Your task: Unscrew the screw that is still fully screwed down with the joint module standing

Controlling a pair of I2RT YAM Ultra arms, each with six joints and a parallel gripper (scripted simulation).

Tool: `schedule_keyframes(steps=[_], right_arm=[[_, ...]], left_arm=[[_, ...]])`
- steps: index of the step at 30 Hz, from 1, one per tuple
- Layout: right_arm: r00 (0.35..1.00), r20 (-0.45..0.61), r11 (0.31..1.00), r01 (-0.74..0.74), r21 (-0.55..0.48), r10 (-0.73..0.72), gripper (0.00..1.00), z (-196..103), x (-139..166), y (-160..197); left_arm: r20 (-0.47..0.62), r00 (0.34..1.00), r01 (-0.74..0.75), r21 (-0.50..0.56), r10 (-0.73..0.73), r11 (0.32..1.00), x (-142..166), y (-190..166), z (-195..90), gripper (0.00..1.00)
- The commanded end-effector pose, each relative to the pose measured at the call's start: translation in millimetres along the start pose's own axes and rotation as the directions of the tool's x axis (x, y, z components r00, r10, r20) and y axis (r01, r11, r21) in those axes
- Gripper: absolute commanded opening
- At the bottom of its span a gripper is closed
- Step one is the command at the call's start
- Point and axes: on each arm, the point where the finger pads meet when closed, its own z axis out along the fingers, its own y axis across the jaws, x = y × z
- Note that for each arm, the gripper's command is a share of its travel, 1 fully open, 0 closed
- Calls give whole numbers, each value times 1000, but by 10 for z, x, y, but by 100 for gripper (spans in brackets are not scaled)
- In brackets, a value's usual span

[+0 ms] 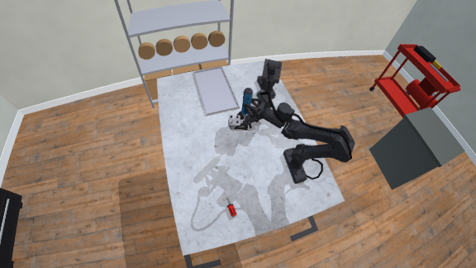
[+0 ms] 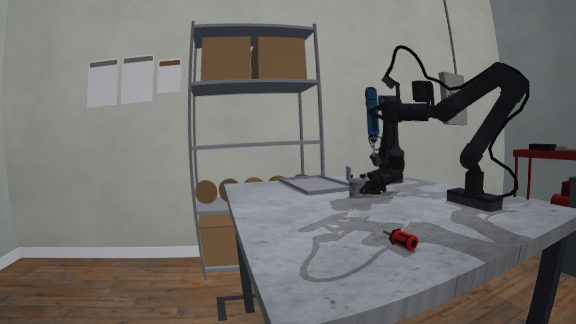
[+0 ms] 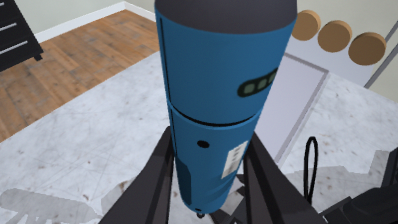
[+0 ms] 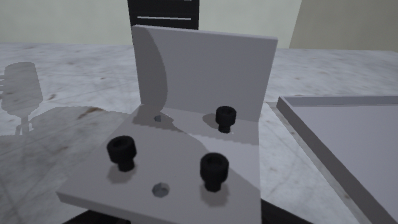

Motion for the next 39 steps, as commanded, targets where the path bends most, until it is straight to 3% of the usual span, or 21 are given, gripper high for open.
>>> schedule_keyframes(steps=[1,27,39], right_arm=[[1000,5,1000,-10,-1,10,59,2,-31,11],[1000,5,1000,-10,-1,10,59,2,-31,11],[1000,5,1000,-10,-1,10,59,2,-31,11]], left_arm=[[112,994,-5,1,5,1000,-322,-14,-69,42],[112,994,-5,1,5,1000,-313,-13,-88,42],[128,992,-5,1,5,1000,-545,-16,-85,42]])
